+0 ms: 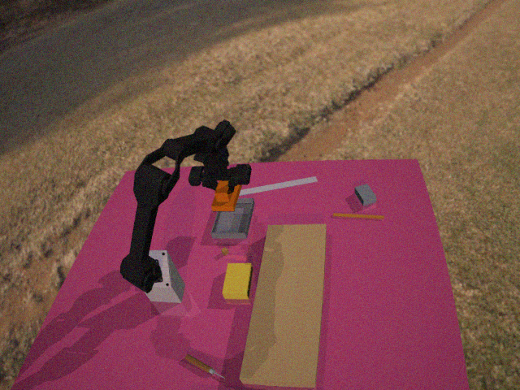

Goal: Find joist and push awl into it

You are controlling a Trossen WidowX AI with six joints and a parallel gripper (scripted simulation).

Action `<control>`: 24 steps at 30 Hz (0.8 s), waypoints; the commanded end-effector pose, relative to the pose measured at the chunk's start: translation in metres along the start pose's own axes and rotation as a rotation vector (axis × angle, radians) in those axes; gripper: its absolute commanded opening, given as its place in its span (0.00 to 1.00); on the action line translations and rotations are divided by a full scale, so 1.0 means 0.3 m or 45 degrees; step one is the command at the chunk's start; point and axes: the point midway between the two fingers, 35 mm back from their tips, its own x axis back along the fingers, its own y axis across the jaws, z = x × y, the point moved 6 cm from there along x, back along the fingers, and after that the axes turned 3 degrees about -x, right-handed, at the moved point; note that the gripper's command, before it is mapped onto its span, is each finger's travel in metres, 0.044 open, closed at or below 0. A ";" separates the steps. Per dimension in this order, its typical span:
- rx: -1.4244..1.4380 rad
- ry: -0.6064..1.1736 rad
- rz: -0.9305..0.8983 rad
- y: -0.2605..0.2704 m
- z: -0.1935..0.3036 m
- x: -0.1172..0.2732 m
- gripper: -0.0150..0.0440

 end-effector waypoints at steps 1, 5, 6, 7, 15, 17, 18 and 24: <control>0.020 -0.006 -0.006 0.014 -0.011 -0.014 0.25; 0.020 -0.006 -0.006 0.011 -0.007 -0.039 0.25; 0.020 -0.006 -0.005 0.010 -0.005 -0.048 0.25; 0.020 -0.006 -0.005 0.010 -0.003 -0.057 0.25; 0.020 -0.005 -0.005 0.005 0.013 -0.127 0.25; 0.020 -0.005 -0.004 0.004 0.018 -0.145 0.25; 0.020 -0.005 -0.004 0.004 0.020 -0.153 0.25; 0.019 -0.004 -0.004 0.003 0.035 -0.204 0.25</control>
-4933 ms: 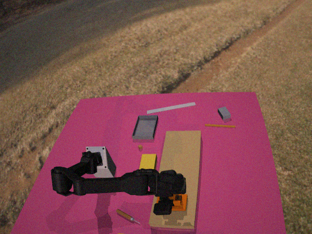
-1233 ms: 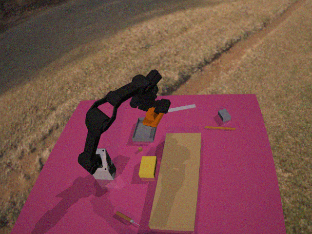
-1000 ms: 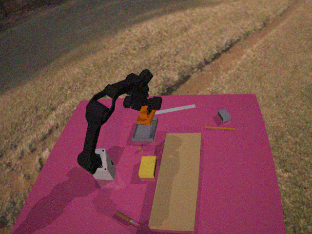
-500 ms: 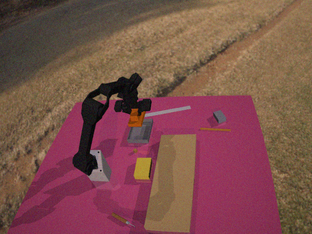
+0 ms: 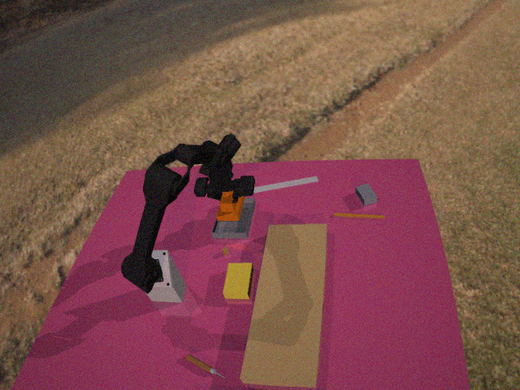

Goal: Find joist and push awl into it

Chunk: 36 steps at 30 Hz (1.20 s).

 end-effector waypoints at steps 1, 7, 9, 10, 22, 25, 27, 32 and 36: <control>0.005 0.004 0.003 0.000 0.012 -0.039 0.25; 0.005 0.005 0.003 0.001 0.030 -0.088 0.25; 0.004 0.006 0.003 0.001 0.036 -0.102 0.25; 0.004 0.006 0.004 0.001 0.038 -0.106 0.25; 0.004 0.006 0.004 0.000 0.052 -0.154 0.25; 0.004 0.007 0.004 0.000 0.054 -0.158 0.25; 0.004 0.007 0.004 0.000 0.054 -0.158 0.25; 0.001 0.009 -0.001 0.001 0.053 -0.153 0.43; 0.001 0.009 -0.001 0.001 0.053 -0.153 0.61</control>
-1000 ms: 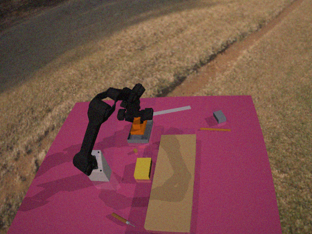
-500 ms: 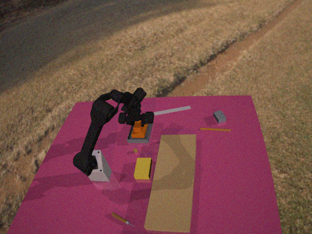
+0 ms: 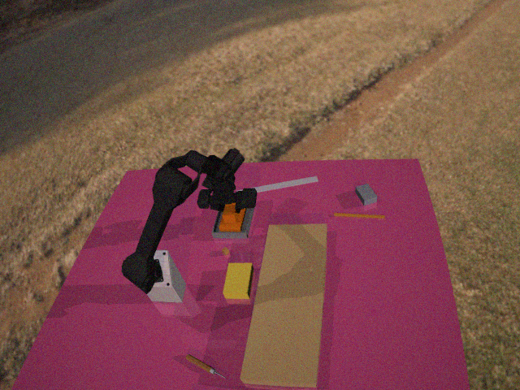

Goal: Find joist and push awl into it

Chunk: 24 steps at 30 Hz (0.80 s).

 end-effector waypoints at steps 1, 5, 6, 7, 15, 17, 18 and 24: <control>0.000 0.000 0.000 0.000 0.000 0.001 0.65; 0.000 -0.001 0.000 -0.001 -0.004 0.010 0.83; 0.000 -0.001 0.000 -0.002 -0.011 0.027 0.88; 0.000 -0.002 0.000 -0.003 -0.022 0.053 0.92; 0.001 -0.005 -0.004 0.008 -0.090 0.310 1.00; -0.002 -0.020 0.008 -0.005 -0.085 0.272 1.00; -0.032 -0.027 0.007 -0.031 -0.070 0.287 1.00; -0.366 -0.085 0.003 -0.282 0.142 0.418 1.00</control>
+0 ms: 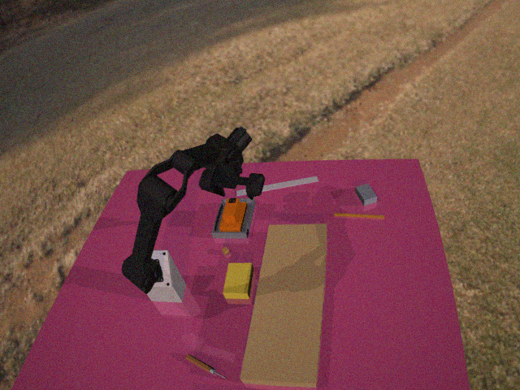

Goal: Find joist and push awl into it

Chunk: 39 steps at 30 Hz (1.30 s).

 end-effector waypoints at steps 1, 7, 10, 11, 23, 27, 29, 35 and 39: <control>-0.231 -0.042 0.006 -0.182 0.121 0.083 1.00; -0.583 -0.066 0.025 -0.395 0.387 0.169 1.00; -0.763 -0.066 0.041 -0.468 0.540 0.198 1.00; -0.824 -0.064 0.048 -0.486 0.594 0.206 1.00; -1.606 0.046 0.179 -0.465 1.247 0.261 1.00; -1.874 0.124 0.246 -0.362 1.423 0.271 1.00; -2.006 0.172 0.283 -0.299 1.495 0.275 1.00; -2.292 0.300 0.378 -0.139 1.614 0.284 1.00; -2.292 0.300 0.378 -0.139 1.614 0.284 1.00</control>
